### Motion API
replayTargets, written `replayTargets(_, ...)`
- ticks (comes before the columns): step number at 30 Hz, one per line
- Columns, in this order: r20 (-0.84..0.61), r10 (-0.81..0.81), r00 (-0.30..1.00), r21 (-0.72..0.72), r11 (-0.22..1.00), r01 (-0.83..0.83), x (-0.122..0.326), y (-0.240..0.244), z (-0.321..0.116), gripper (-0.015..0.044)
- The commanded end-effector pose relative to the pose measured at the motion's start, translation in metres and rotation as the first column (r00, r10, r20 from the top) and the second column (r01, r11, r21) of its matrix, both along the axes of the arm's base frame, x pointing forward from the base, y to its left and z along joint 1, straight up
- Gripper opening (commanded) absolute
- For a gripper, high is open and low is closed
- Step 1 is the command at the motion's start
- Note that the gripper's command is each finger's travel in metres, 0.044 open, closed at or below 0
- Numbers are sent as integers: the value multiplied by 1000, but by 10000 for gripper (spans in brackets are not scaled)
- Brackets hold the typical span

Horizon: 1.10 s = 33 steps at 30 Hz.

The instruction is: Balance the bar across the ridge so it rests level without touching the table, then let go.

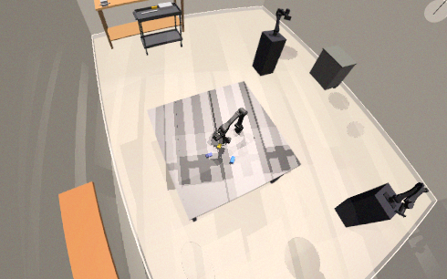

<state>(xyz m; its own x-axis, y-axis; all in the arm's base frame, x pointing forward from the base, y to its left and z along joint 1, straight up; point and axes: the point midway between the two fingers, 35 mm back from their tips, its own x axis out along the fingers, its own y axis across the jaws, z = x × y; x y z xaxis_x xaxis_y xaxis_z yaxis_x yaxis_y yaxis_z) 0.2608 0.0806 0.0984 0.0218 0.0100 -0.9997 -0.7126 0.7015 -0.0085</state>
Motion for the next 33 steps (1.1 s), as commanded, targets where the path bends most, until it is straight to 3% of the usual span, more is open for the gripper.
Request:
replayTargets(1, 0, 3, 1000, -3, 1000, -3, 0, -1, 0, 0)
replayTargets(33, 0, 3, 1000, -3, 1000, -3, 0, -1, -3, 0)
